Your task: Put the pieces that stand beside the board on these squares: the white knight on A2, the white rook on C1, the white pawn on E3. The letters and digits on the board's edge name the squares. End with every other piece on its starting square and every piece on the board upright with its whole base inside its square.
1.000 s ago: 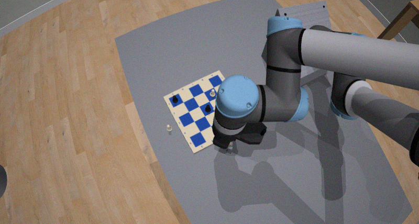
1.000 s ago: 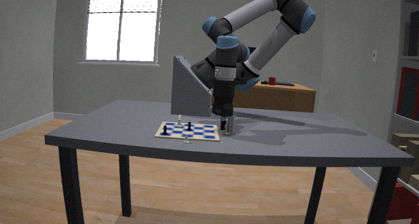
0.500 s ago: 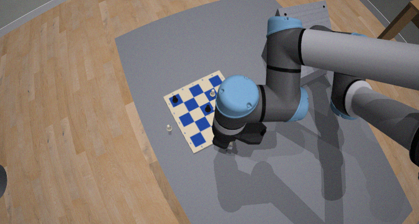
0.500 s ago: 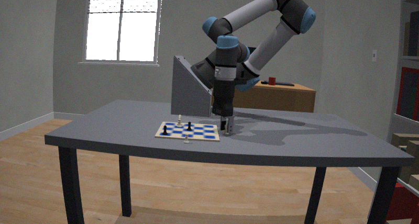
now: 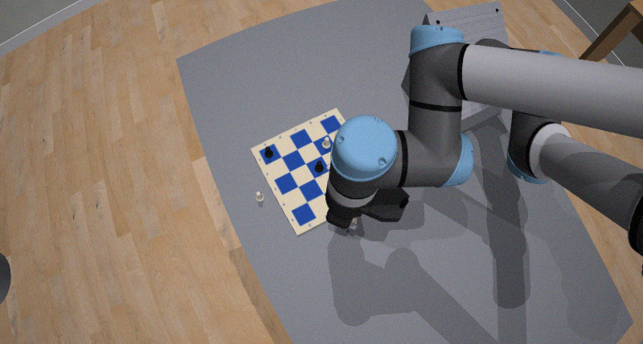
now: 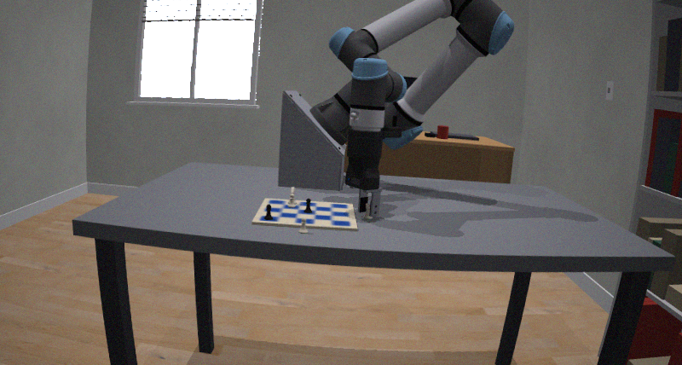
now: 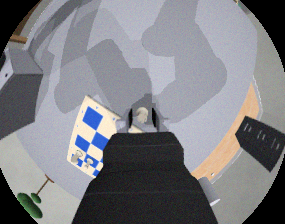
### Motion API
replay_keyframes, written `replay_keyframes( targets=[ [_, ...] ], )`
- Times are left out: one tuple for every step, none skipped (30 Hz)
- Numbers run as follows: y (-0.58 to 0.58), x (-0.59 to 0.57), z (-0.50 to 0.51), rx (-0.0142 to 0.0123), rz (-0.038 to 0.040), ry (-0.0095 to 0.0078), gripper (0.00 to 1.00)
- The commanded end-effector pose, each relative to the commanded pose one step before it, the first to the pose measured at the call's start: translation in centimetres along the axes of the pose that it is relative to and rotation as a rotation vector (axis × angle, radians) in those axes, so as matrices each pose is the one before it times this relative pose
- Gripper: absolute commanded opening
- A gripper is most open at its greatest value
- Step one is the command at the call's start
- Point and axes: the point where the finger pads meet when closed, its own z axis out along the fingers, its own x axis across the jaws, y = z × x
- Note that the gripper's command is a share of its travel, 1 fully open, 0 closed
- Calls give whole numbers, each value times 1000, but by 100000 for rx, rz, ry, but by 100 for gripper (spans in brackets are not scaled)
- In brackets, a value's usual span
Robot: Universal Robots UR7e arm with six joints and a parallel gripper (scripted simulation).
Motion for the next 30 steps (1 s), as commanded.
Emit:
replay_keyframes(
  targets=[
    [-66,-74,72,167,174,-15,73],
    [0,0,0,0,0,0,73],
    [0,0,0,0,0,0,0],
    [0,0,0,0,0,0,0],
    [0,0,0,0,0,0,0],
    [0,0,0,0,0,0,0],
    [0,0,0,0,0,0,0],
    [0,0,0,0,0,0,0],
    [0,0,0,0,0,0,0],
    [0,0,0,0,0,0,0],
    [0,0,0,0,0,0,0],
    [0,0,0,0,0,0,0],
    [0,0,0,0,0,0,0],
    [0,0,0,0,0,0,0],
    [0,0,0,0,0,0,0],
    [0,0,0,0,0,0,0],
    [0,0,0,0,0,0,0],
    [0,0,0,0,0,0,0],
    [0,0,0,0,0,0,0],
    [0,0,0,0,0,0,0],
    [0,0,0,0,0,0,0],
    [0,0,0,0,0,0,0],
    [0,0,0,0,0,0,0],
    [0,0,0,0,0,0,0],
    [0,0,0,0,0,0,0],
    [0,0,0,0,0,0,0],
    [0,0,0,0,0,0,0],
    [0,0,0,0,0,0,0],
    [0,0,0,0,0,0,0],
    [0,0,0,0,0,0,0]
  ],
)
